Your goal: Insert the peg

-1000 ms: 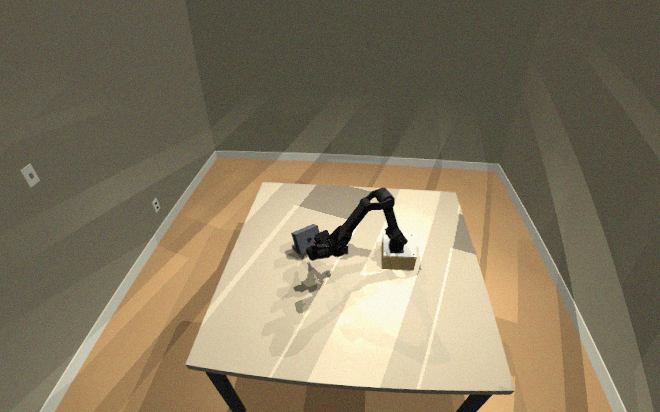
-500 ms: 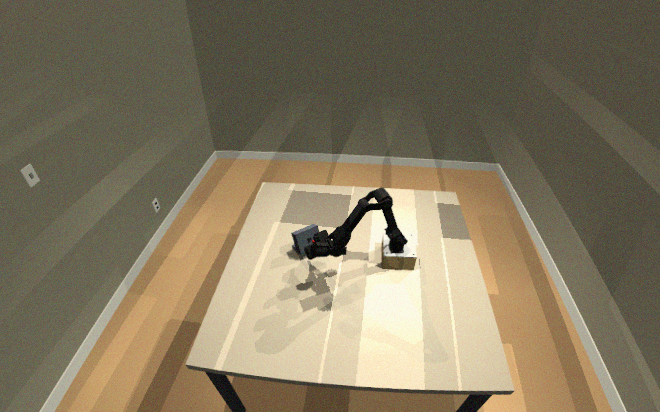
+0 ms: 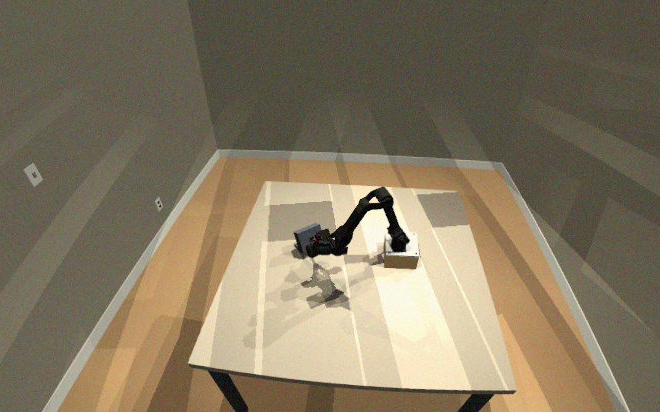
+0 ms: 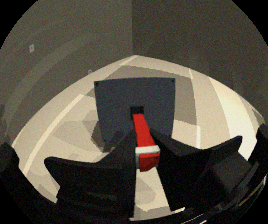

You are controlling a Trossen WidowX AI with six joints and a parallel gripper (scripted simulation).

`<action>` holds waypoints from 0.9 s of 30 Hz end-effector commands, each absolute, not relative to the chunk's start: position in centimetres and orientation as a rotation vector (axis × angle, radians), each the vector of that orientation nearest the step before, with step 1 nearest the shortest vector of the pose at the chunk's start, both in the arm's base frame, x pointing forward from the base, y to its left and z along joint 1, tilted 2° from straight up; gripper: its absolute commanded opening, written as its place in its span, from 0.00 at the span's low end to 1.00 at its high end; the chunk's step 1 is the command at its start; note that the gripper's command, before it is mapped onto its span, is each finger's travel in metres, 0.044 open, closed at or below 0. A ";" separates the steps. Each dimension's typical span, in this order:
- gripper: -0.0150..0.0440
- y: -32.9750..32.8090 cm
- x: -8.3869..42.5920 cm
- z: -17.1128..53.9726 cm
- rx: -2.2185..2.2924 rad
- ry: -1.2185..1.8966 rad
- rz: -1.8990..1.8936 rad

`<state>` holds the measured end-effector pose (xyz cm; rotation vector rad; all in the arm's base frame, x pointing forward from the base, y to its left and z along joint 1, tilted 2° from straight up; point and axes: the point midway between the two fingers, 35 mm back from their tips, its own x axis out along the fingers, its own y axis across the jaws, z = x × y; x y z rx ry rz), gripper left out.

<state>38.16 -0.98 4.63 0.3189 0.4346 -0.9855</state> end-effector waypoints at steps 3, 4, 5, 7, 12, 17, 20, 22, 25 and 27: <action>0.25 -1.3 38.2 4.2 0.310 0.434 -0.990; 0.25 -1.3 38.2 4.2 0.310 0.434 -0.989; 0.25 -1.4 38.3 4.2 0.310 0.434 -0.989; 0.25 -1.6 38.4 4.1 0.310 0.434 -0.989; 0.25 -2.1 38.8 3.8 0.309 0.433 -0.988; 0.25 -2.6 39.0 3.5 0.309 0.433 -0.988; 0.25 -2.8 39.2 3.3 0.309 0.432 -0.988; 0.25 -2.9 39.2 3.1 0.309 0.432 -0.988; 0.25 -2.9 39.2 3.4 0.313 0.428 -0.987; 0.25 -2.8 39.2 3.6 0.317 0.423 -0.987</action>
